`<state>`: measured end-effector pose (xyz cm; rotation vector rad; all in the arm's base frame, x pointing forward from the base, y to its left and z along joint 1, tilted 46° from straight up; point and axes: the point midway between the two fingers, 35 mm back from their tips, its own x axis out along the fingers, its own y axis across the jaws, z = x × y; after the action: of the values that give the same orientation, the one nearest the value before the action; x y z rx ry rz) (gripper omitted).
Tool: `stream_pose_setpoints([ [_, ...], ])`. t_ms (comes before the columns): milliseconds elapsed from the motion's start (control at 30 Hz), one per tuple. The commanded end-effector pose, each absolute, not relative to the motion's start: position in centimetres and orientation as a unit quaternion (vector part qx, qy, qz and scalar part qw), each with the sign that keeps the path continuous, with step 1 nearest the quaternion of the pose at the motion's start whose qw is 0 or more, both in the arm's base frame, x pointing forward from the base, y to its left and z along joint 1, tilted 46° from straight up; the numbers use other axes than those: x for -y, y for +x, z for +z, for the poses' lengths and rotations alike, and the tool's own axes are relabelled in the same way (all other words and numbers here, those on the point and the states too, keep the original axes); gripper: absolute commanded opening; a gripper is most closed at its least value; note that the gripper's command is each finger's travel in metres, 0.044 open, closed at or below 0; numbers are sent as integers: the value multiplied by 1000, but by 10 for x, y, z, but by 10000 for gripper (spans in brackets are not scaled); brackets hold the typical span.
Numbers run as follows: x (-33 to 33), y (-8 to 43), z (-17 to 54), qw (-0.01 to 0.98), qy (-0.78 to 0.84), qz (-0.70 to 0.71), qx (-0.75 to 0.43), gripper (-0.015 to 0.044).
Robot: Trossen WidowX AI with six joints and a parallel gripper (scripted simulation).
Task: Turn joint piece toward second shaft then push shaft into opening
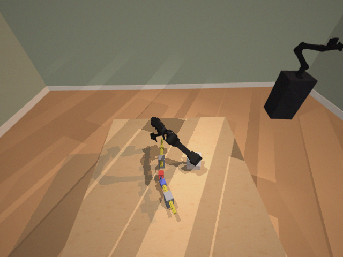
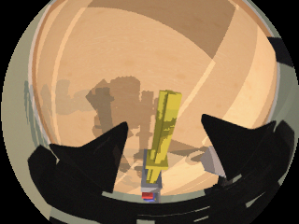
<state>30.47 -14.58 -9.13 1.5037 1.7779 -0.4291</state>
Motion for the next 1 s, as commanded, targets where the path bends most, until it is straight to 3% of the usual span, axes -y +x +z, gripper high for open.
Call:
stream_pose_setpoints([
  [0,138,303,-98,324,617,-222,-682,440],
  [967,116,302,-120,307,625,-239,-676,440],
])
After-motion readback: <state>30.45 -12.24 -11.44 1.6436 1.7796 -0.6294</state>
